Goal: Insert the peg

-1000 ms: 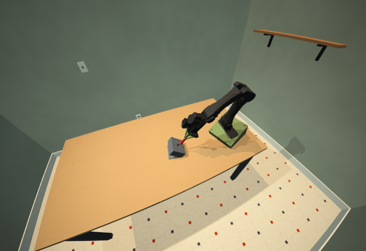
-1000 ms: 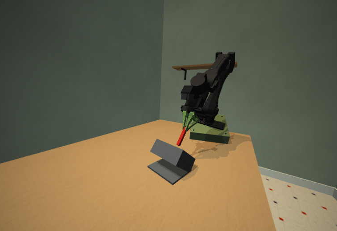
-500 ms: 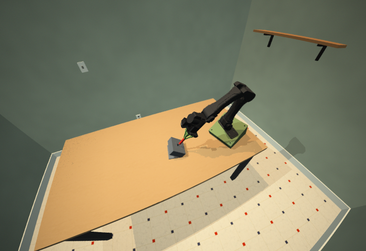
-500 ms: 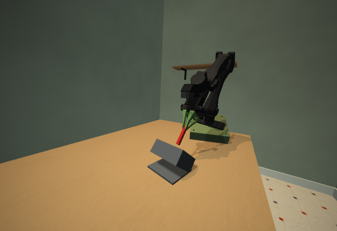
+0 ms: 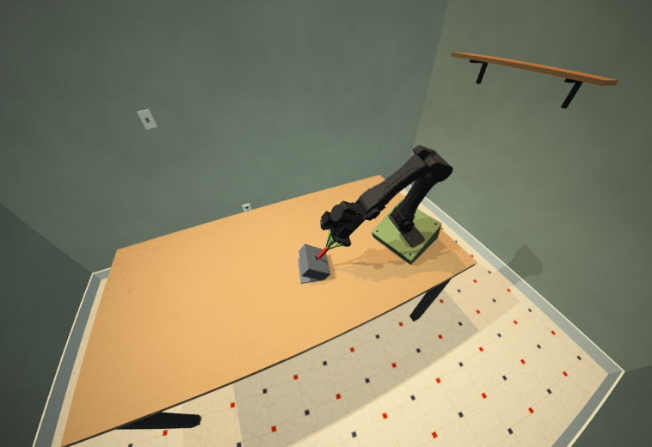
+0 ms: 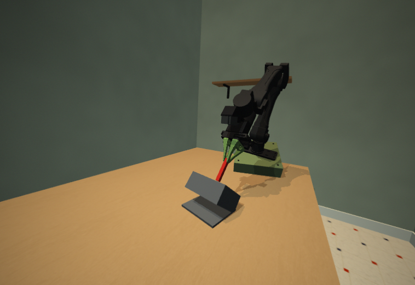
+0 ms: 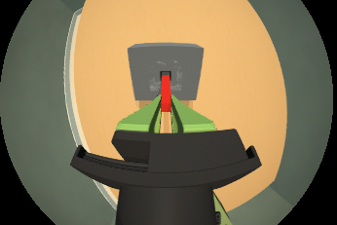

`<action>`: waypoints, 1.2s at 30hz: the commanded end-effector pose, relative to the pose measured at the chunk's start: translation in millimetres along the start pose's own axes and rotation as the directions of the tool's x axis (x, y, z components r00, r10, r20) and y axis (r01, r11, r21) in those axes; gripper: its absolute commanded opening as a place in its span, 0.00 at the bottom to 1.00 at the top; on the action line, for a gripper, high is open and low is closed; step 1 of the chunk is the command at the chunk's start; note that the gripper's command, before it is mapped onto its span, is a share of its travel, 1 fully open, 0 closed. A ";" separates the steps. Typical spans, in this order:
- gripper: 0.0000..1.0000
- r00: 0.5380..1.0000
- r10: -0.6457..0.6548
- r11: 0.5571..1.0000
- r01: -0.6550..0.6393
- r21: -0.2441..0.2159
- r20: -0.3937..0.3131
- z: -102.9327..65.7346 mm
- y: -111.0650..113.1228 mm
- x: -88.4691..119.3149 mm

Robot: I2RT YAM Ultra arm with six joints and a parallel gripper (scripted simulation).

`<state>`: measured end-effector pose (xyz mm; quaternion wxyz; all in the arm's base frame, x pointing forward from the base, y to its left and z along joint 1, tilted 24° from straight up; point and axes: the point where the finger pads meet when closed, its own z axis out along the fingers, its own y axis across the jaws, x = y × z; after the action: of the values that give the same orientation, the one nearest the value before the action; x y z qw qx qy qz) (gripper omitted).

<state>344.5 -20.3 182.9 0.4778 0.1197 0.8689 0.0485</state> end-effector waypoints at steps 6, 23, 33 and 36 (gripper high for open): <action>0.00 0.999 0.000 1.000 0.000 -0.002 0.043 -3.0 0.3 -18.8; 0.00 0.999 0.000 1.000 0.000 -0.002 0.043 -18.1 -1.9 -8.2; 0.00 0.999 0.000 1.000 0.000 -0.001 0.042 -27.2 -3.9 -1.5; 0.00 0.999 0.000 1.000 0.000 -0.001 0.042 -26.9 -4.1 -0.3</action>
<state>327.9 -20.5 199.1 0.4976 0.1195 0.8577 0.0498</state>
